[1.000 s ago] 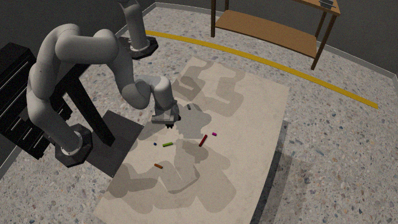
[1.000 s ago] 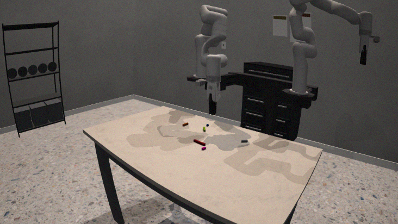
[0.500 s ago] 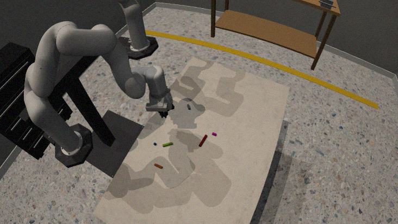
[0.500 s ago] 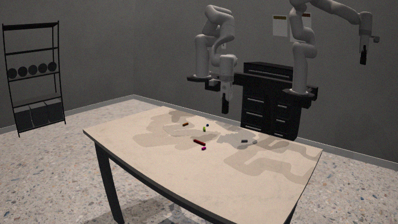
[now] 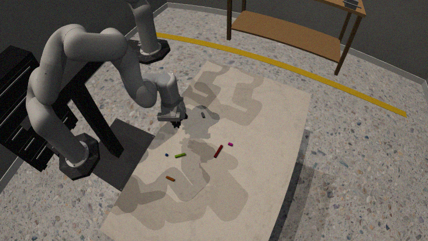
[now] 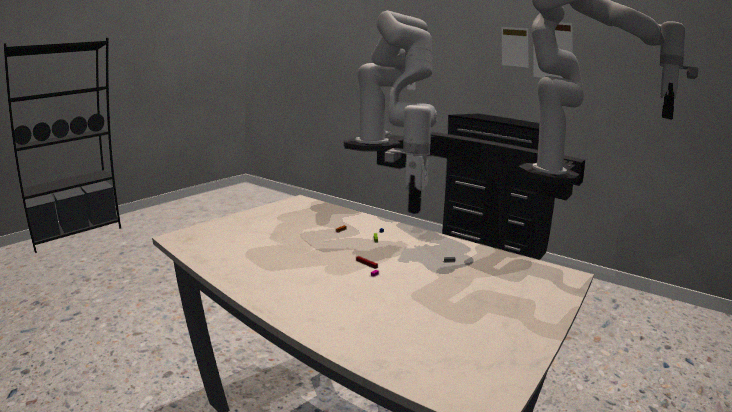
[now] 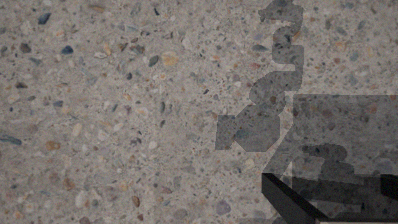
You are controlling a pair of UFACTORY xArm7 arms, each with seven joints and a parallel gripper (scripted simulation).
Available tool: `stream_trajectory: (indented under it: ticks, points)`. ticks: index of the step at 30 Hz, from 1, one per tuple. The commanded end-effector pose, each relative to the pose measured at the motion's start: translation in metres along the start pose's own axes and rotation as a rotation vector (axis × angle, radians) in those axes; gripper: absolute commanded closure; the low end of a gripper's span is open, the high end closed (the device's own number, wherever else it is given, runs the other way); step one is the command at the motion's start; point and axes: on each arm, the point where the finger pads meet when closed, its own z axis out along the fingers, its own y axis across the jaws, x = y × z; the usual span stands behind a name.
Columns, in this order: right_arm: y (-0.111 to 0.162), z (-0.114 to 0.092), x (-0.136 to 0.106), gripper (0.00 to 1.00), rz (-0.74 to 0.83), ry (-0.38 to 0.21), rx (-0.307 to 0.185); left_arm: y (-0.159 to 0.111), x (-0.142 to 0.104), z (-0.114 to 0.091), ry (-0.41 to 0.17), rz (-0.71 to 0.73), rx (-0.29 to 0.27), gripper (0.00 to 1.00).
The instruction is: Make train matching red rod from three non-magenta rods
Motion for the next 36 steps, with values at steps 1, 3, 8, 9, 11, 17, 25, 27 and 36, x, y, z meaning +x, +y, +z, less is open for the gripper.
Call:
stream_trajectory:
  ticks: [1,3,8,9,11,17,25,27,36]
  points:
    - [-0.002,0.014,-0.001,0.94,0.000,-0.002,0.004,0.000,0.001,-0.002,0.005,0.000,-0.001,0.00]
    - [-0.002,0.023,-0.001,0.94,0.000,-0.002,0.004,0.000,0.001,-0.002,0.005,0.000,-0.001,0.00]
    - [-0.002,0.036,-0.001,0.94,0.000,-0.002,0.004,0.000,0.001,-0.002,0.005,0.000,-0.001,0.00]
    - [-0.002,0.041,-0.001,0.94,0.000,-0.002,0.004,0.000,0.001,-0.002,0.005,0.000,-0.001,0.00]
    - [-0.002,0.049,-0.001,0.94,0.000,-0.002,0.004,0.000,0.001,-0.002,0.005,0.000,-0.001,0.00]
    - [-0.002,0.069,-0.001,0.94,0.000,-0.002,0.004,0.000,0.001,-0.002,0.005,0.000,-0.001,0.00]
    - [-0.002,0.075,-0.001,0.94,0.000,-0.002,0.004,0.000,0.001,-0.002,0.005,0.000,-0.001,0.00]
    - [-0.002,0.075,-0.001,0.94,0.000,-0.002,0.004,0.000,0.001,-0.002,0.005,0.000,-0.001,0.00]
    - [-0.002,0.075,-0.001,0.94,0.000,-0.002,0.004,0.000,0.001,-0.002,0.005,0.000,-0.001,0.00]
